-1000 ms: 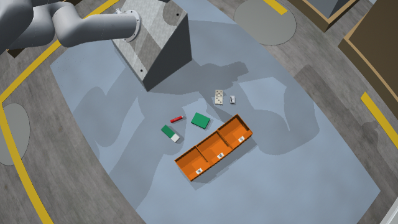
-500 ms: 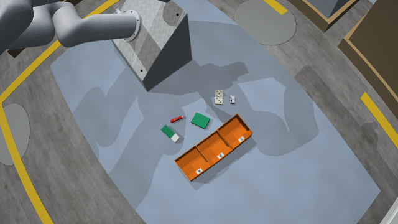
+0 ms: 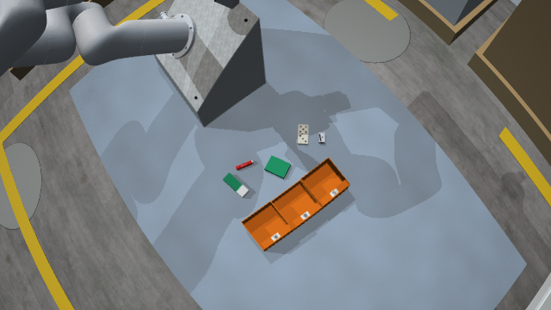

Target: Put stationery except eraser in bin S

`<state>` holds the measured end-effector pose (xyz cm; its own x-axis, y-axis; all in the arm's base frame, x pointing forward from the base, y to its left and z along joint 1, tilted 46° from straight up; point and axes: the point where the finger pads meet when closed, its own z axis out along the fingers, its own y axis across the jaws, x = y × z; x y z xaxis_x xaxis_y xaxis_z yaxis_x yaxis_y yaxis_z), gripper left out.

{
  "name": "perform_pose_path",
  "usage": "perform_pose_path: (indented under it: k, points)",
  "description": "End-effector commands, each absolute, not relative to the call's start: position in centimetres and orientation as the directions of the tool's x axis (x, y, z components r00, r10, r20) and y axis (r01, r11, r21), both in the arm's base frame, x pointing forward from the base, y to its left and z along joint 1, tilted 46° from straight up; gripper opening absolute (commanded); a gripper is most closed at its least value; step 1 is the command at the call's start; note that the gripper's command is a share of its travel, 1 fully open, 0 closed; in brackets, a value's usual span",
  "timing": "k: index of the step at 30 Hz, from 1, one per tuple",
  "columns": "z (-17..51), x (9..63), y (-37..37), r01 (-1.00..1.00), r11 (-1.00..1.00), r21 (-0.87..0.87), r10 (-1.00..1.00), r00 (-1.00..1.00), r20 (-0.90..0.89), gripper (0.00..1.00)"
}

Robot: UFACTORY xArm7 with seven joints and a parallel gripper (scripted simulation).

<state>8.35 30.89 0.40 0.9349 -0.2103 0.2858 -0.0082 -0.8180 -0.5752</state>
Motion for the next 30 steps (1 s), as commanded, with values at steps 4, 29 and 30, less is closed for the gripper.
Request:
perform_pose_path:
  k: [4,29,30]
  points:
    - [1.0,10.7,32.2,-0.212,-0.74,-0.639,-0.422,0.885,0.195,0.07]
    - [2.2,17.5,33.3,-0.673,-0.204,-0.711,-0.884,0.439,-0.161,0.07]
    - [2.4,18.4,33.3,-0.682,-0.175,-0.71,-0.893,0.414,-0.177,0.07]
